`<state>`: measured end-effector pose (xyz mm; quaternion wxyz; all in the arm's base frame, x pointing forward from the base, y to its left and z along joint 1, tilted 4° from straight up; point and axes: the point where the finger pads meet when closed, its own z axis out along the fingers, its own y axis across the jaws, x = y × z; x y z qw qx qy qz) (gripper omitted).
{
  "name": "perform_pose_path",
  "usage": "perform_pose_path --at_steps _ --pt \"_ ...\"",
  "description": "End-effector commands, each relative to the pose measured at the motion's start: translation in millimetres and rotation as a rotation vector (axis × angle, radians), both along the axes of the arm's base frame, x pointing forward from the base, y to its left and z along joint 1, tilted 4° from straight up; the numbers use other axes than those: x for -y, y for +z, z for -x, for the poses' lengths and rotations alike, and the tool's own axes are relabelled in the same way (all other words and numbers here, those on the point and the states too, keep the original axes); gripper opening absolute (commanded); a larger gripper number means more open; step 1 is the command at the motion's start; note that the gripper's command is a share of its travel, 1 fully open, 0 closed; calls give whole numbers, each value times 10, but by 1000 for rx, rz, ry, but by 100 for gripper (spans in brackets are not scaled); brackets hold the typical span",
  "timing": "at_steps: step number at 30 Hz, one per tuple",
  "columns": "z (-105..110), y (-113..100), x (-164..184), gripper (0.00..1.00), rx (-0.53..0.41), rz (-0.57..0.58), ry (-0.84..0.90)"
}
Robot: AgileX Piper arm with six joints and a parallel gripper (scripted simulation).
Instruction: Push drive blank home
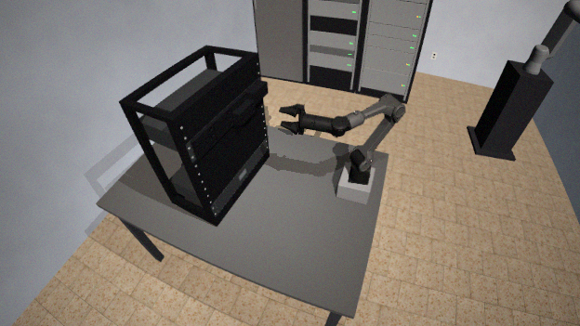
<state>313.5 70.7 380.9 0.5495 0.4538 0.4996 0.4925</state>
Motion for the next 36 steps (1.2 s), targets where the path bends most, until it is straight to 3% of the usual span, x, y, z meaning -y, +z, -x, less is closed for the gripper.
perform_pose_path --at_steps 1,17,36 --pt "20 37 18 100 6 -14 -14" --pt "214 86 220 100 -13 -129 -142" --pt "261 70 265 100 -27 -149 -170"
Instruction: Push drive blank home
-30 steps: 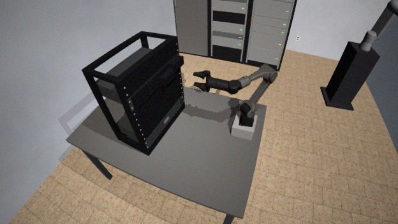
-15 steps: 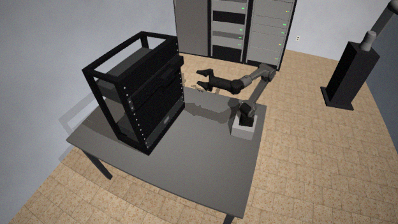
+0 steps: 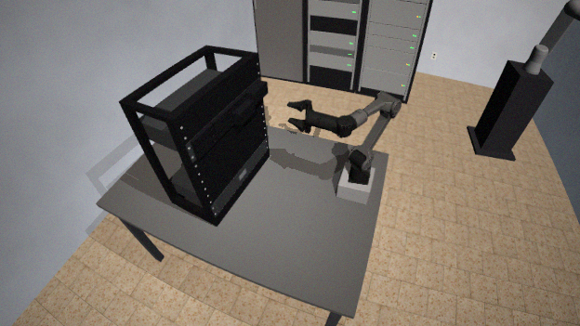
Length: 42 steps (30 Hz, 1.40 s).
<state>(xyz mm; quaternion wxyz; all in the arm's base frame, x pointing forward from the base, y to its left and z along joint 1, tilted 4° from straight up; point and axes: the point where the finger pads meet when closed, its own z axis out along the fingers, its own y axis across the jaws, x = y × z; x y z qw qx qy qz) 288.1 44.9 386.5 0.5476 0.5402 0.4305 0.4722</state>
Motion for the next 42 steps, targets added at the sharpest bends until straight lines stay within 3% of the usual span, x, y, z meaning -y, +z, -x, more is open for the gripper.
perform_pose_path --at_steps 1,18,21,30,42 --pt "6 14 7 100 3 -4 -1" --pt "-16 18 0 100 3 -4 -1" --pt "-135 36 -37 100 2 -5 -1" --pt "-788 134 -239 100 2 -5 -1" --pt "-820 138 -248 100 2 -5 -1"
